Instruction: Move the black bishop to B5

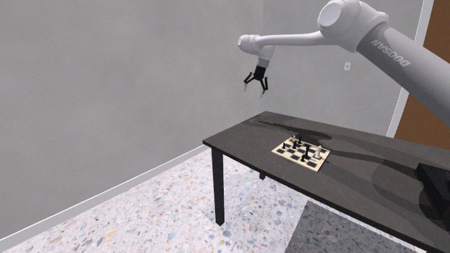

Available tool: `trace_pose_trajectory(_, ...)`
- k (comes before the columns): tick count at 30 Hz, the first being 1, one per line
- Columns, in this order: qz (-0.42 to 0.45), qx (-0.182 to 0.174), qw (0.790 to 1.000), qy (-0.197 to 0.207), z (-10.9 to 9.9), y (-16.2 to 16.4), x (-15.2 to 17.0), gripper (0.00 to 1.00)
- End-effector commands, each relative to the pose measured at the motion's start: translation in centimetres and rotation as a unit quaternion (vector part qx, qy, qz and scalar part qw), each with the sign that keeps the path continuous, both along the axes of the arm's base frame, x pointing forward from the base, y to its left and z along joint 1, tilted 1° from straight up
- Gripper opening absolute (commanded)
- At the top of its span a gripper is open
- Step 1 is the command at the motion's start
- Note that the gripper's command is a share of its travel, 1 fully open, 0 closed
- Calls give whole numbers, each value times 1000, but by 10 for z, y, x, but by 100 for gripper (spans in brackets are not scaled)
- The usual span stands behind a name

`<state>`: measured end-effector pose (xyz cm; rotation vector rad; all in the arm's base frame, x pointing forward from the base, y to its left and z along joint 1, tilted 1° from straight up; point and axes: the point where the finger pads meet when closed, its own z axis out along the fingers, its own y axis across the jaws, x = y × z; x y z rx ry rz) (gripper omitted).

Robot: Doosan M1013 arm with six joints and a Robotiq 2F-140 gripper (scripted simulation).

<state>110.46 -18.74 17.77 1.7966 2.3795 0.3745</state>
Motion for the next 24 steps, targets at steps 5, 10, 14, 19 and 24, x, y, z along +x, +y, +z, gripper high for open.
trace_pose_trajectory(5,9,4,1000,8,-2,3,-4,100)
trace_pose_trajectory(10,112,47,988,100,-28,41,-53,100)
trace_pose_trajectory(14,184,77,966,167,-47,68,-88,100)
trace_pose_trajectory(19,226,94,948,205,-58,84,-108,100)
trace_pose_trajectory(24,316,131,895,288,-83,119,-154,100)
